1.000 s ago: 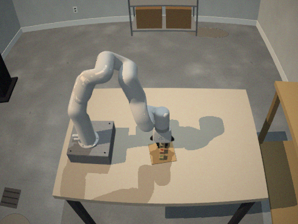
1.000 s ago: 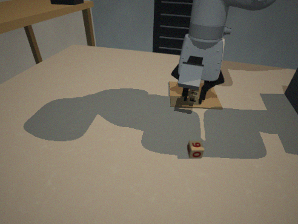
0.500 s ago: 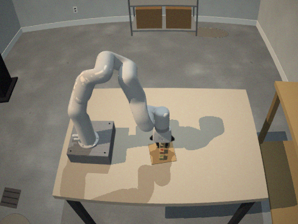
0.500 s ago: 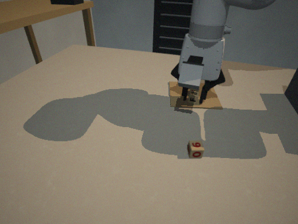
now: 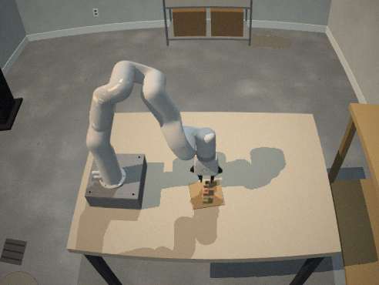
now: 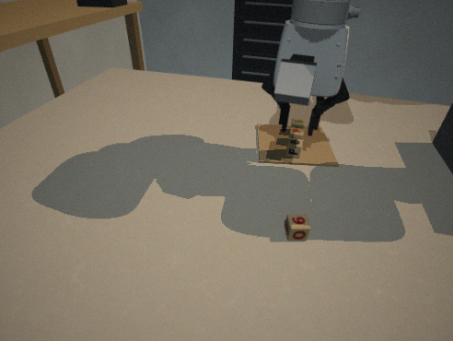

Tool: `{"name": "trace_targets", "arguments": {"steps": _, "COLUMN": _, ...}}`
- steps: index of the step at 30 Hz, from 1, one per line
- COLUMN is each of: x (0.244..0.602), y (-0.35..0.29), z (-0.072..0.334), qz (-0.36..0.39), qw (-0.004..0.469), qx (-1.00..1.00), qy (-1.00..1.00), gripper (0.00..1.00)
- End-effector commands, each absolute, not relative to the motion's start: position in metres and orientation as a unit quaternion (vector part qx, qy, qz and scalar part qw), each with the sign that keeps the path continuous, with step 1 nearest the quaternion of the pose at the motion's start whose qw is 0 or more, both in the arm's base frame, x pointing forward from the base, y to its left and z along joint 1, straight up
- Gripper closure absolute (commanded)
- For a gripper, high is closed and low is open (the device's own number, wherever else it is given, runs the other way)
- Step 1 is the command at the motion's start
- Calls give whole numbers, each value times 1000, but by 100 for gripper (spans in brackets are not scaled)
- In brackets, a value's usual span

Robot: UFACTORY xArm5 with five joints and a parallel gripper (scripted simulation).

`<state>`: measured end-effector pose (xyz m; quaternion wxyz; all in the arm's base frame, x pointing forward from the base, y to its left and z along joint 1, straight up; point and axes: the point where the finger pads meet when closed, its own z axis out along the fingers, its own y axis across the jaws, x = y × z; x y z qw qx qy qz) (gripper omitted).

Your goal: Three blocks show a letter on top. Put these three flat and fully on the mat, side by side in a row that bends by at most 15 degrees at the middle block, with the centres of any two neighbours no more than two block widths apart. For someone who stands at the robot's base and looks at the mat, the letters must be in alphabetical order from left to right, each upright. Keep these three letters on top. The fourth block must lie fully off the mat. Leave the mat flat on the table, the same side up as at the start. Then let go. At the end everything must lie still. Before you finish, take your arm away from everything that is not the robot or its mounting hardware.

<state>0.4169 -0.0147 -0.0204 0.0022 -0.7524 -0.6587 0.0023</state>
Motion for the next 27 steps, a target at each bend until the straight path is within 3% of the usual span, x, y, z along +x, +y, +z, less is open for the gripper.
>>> {"name": "trace_targets", "arguments": {"steps": 1, "x": 418, "y": -15, "z": 5, "qz": 2, "qw": 1, "qx": -752, "qy": -659, "gripper": 58}}
{"name": "trace_targets", "arguments": {"steps": 13, "x": 418, "y": -15, "z": 25, "qz": 2, "qw": 1, "qx": -752, "qy": -659, "gripper": 58}}
{"name": "trace_targets", "arguments": {"steps": 14, "x": 418, "y": -15, "z": 25, "qz": 2, "qw": 1, "qx": -752, "qy": -659, "gripper": 0}}
{"name": "trace_targets", "arguments": {"steps": 27, "x": 418, "y": -15, "z": 25, "qz": 2, "qw": 1, "qx": -752, "qy": -659, "gripper": 0}}
